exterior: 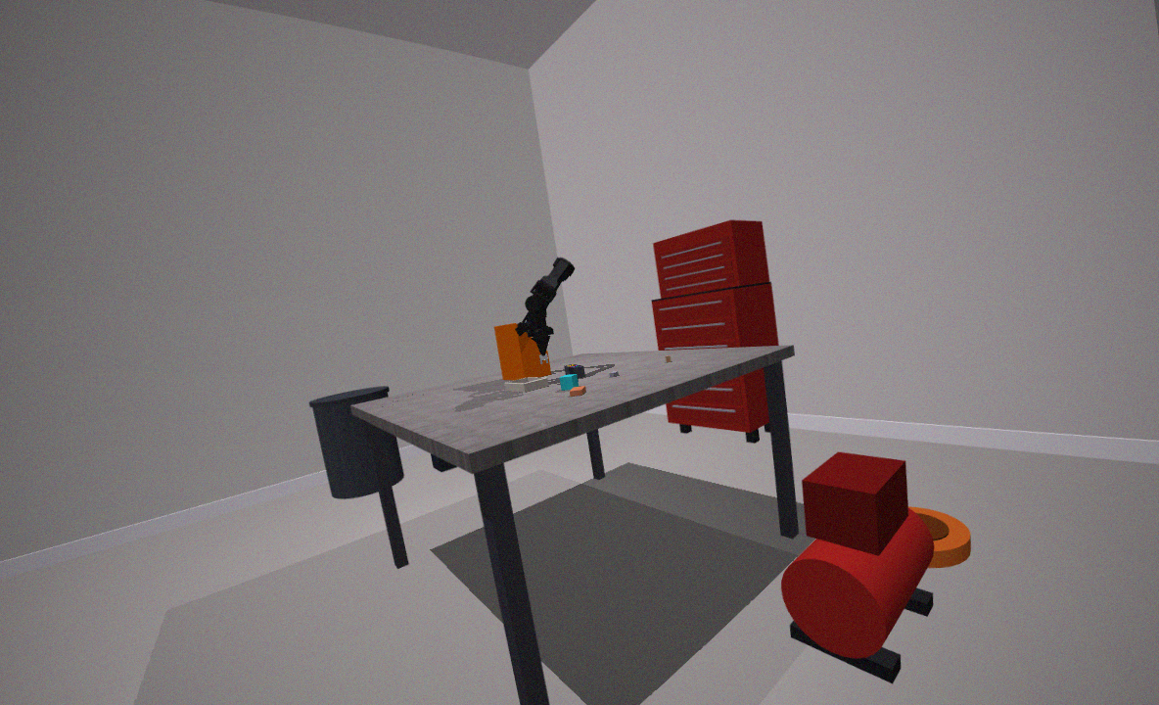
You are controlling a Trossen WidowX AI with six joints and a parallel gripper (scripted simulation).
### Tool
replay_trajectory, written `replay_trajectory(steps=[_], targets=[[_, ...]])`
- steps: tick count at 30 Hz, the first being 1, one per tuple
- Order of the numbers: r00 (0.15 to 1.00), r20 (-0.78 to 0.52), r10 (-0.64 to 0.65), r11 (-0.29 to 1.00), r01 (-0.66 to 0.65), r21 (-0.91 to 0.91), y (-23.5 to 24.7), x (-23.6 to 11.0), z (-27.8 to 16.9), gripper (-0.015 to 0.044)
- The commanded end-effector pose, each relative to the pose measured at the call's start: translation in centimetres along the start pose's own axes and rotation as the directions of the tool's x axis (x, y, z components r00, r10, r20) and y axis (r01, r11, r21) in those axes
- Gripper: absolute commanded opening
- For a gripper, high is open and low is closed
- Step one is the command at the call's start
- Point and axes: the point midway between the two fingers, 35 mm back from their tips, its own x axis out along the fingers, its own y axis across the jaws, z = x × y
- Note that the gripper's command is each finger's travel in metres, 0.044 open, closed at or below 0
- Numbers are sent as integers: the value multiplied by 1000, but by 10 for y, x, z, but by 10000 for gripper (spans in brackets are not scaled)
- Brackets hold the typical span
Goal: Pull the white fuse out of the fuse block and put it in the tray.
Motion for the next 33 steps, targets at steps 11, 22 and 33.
replay_trajectory(steps=[11, 22, 33], targets=[[1000, -7, -10, 1000, 10, -9, 15, 8, 68, 0], [1000, -11, -11, 1000, 11, -11, 16, 17, 81, 0], [1000, -12, -11, 1000, 11, -11, 16, 35, 81, 0]])
